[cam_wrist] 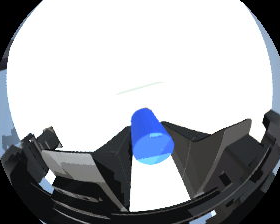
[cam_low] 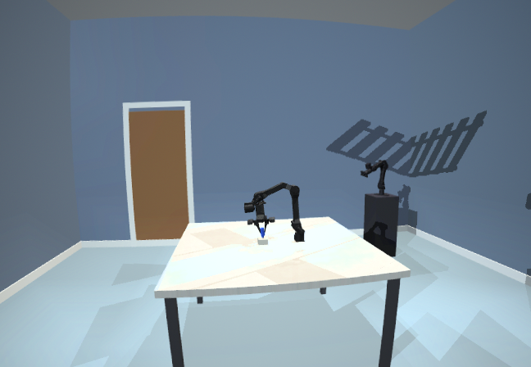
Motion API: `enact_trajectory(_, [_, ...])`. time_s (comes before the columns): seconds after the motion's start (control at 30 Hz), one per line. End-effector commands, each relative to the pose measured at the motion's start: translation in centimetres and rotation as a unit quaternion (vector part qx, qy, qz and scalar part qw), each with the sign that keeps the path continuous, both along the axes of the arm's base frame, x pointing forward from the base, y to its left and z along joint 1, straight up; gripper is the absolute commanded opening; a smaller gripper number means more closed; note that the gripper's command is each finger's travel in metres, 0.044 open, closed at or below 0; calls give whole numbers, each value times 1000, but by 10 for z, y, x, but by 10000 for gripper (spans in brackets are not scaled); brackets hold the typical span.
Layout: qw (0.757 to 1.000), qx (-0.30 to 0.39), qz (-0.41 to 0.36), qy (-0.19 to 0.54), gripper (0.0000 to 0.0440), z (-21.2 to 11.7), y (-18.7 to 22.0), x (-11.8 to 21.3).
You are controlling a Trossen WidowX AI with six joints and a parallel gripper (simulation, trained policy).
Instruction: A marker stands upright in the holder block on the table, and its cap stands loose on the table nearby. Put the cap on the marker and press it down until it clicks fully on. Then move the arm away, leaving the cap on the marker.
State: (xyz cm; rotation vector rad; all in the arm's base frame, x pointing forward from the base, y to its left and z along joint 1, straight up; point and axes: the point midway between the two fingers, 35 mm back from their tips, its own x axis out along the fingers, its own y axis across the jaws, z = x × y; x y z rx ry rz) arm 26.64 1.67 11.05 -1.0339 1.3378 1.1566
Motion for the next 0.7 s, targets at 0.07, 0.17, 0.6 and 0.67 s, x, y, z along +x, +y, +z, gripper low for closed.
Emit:
enact_trajectory(0.07, [999,-12,12,27,97,-17,-4,-8])
enact_trajectory(0.17, [999,-13,14,26,102,-18,-5,-8])
enact_trajectory(0.6, [999,-15,21,24,122,-18,-6,-7])
enact_trajectory(0.67, [999,-15,23,24,125,-19,-6,-7])
